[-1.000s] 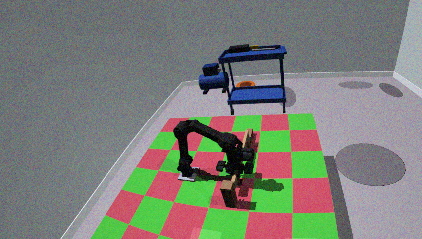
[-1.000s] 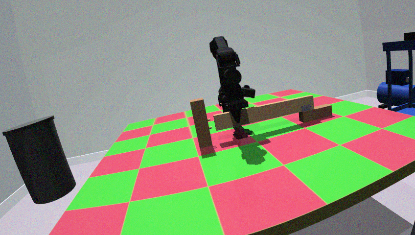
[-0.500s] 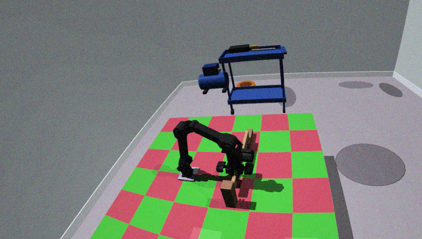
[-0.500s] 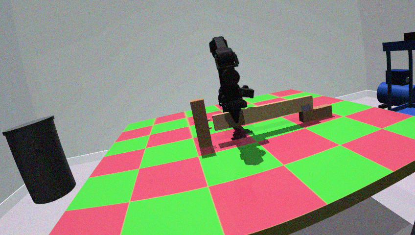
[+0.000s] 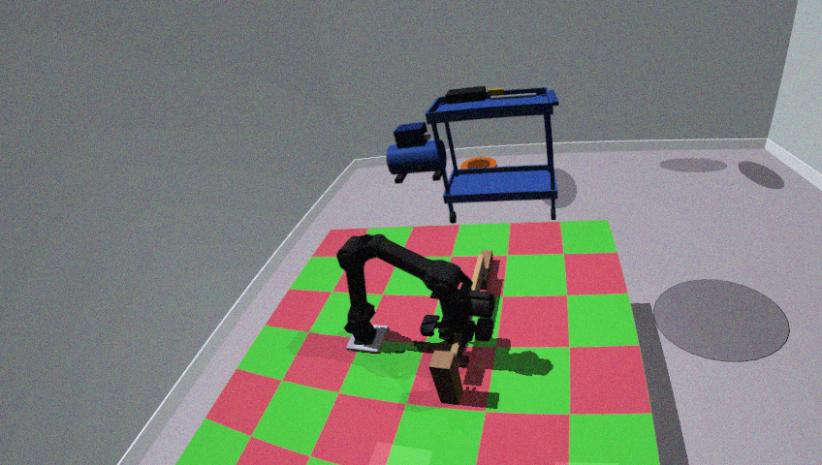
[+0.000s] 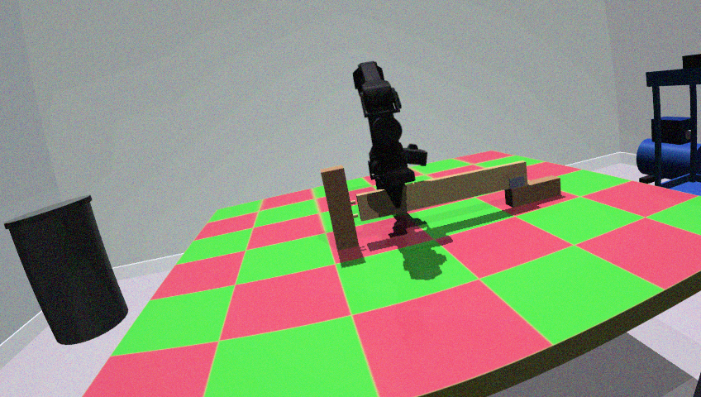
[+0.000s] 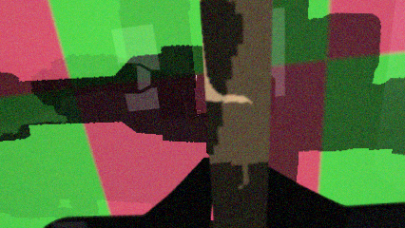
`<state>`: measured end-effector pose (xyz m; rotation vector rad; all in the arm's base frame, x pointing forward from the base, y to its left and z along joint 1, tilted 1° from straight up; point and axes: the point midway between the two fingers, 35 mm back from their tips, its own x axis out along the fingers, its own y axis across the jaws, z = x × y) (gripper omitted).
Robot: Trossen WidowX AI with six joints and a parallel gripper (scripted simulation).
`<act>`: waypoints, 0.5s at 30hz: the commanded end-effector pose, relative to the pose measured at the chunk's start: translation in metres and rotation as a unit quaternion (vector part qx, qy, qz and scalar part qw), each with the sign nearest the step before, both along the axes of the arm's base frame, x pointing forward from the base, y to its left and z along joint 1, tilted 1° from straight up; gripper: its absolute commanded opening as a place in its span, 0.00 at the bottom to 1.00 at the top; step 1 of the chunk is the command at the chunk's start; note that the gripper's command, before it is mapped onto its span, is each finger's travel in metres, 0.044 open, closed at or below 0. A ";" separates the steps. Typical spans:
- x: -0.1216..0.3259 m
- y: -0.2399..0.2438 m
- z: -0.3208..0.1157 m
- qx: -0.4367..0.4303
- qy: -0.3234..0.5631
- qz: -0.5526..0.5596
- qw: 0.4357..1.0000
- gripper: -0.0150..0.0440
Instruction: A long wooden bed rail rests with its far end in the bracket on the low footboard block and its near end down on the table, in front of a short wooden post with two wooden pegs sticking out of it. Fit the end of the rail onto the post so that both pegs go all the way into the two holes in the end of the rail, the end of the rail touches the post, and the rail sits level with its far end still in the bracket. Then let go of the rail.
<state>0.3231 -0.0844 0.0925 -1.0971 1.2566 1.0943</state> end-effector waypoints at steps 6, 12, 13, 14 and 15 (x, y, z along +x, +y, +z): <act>0.001 -0.004 0.002 -0.003 -0.004 0.001 1.000 0.25; 0.001 -0.006 0.001 -0.003 -0.004 0.001 1.000 0.25; 0.001 -0.006 0.001 -0.003 -0.004 0.001 1.000 0.25; 0.001 -0.007 0.001 -0.003 -0.004 0.001 1.000 0.25; 0.001 -0.007 0.001 -0.003 -0.004 0.001 1.000 0.25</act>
